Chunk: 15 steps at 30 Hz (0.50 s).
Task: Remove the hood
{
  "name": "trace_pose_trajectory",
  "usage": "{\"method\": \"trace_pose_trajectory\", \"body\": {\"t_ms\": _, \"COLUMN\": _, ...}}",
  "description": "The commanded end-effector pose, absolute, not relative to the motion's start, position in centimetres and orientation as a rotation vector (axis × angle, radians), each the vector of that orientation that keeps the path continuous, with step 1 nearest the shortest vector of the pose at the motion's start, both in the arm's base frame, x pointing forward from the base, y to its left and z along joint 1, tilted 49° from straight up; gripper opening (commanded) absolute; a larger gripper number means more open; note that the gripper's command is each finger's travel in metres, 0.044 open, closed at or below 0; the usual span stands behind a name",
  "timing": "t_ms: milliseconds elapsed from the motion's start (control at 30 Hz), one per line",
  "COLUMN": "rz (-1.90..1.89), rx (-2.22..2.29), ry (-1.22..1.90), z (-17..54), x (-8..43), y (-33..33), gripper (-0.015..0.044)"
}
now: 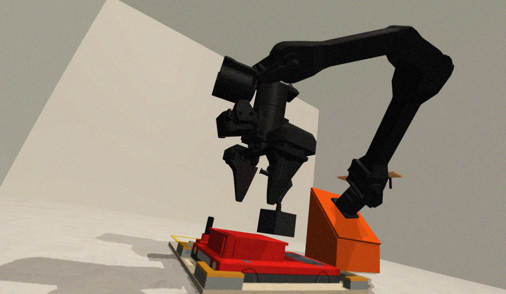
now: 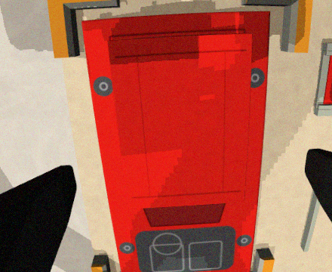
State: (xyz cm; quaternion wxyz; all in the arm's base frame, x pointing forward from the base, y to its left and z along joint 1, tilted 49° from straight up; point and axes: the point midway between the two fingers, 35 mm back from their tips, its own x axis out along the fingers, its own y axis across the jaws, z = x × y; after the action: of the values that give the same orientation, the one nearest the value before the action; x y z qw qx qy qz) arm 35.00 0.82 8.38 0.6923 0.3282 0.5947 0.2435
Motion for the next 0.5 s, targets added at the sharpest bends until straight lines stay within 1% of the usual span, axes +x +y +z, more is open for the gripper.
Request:
{"method": "trace_pose_trajectory", "body": {"t_ms": 0, "rz": 0.544, "rx": 0.743, "ry": 1.334, "z": 7.96, "x": 34.97, "y": 1.26, "gripper": 0.0440}}
{"method": "trace_pose_trajectory", "body": {"t_ms": 467, "rz": 0.544, "rx": 0.744, "ry": 1.334, "z": 7.07, "x": 35.27, "y": 2.22, "gripper": 0.0440}}
